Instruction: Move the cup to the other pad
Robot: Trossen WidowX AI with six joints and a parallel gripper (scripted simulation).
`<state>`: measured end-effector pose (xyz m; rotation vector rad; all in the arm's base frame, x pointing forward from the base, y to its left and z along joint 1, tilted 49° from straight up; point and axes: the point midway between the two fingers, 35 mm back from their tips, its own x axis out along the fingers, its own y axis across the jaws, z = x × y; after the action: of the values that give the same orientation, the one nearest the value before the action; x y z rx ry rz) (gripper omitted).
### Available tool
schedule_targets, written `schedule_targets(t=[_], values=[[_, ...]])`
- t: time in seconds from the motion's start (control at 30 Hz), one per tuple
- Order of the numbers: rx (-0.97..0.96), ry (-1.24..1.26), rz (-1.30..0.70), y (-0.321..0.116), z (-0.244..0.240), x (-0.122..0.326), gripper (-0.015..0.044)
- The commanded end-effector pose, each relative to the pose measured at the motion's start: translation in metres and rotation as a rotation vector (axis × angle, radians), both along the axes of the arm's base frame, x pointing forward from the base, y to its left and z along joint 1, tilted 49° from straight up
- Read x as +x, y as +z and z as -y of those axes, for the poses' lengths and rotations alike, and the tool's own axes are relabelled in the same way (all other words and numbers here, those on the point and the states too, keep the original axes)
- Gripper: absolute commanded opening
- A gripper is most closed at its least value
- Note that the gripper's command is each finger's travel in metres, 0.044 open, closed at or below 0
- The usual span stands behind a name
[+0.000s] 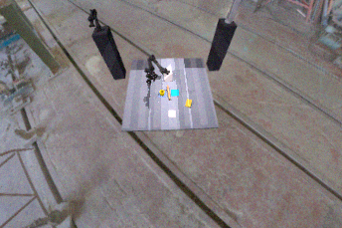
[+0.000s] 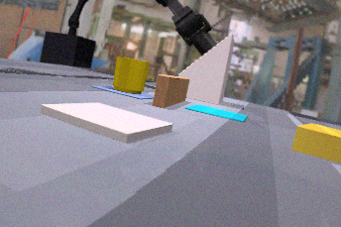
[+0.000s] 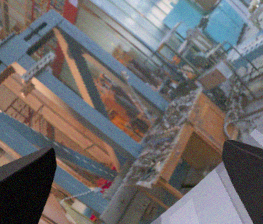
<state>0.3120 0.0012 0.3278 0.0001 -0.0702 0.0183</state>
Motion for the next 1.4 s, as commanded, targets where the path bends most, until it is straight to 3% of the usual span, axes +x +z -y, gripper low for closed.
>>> schedule_targets(t=[0.0,0.27,0.47,0.63,0.7,1.37], values=[[-0.006,-0.007,-0.015,-0.003,0.001,0.002,0.0374],[-0.399,-0.200,-0.729,-0.146,0.033,0.030,0.0167],[-0.878,-0.172,-1.316,-0.226,0.059,-0.004,0.0167],[-1.336,-0.006,-1.750,-0.250,0.078,-0.036,0.0167],[-1.401,0.027,-1.804,-0.250,0.081,-0.039,0.0167],[-1.399,0.030,-1.803,-0.262,0.094,-0.038,0.0167]])
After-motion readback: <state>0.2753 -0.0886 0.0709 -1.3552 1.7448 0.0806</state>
